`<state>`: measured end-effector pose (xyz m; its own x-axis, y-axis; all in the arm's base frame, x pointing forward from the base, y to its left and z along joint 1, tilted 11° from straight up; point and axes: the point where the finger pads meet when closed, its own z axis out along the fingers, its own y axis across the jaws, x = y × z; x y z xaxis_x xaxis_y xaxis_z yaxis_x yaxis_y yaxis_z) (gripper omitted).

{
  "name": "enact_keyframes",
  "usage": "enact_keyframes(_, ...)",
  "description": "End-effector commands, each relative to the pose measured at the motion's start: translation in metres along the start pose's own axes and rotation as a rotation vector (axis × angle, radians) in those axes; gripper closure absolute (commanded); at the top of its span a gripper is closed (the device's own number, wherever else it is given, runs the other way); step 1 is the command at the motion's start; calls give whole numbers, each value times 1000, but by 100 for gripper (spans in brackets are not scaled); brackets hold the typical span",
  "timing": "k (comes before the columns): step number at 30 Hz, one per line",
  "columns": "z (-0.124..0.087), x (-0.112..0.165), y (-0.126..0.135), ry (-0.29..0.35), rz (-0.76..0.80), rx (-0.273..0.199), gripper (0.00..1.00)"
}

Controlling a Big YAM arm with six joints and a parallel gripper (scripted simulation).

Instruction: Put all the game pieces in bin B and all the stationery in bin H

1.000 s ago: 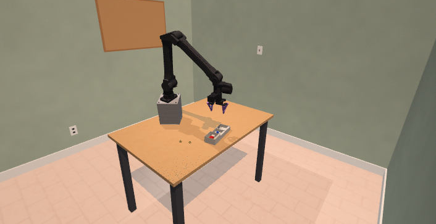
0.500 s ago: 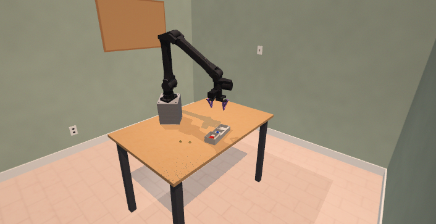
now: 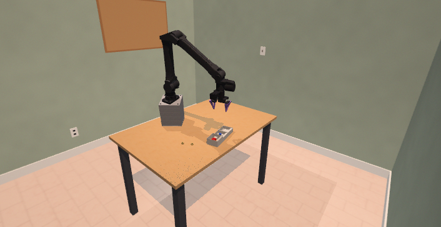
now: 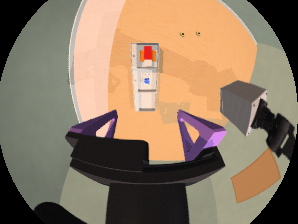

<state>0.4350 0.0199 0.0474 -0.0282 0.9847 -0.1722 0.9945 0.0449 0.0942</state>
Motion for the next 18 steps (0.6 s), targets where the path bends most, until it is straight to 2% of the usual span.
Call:
enact_keyframes(1,-12,-1,16,-1,7,-37,0)
enact_keyframes(5,-12,-1,16,-1,7,-37,0)
enact_keyframes(6,-11,-2,26,-3,17,-45,0)
enact_keyframes(18,-10,-3,28,-3,19,-49,0)
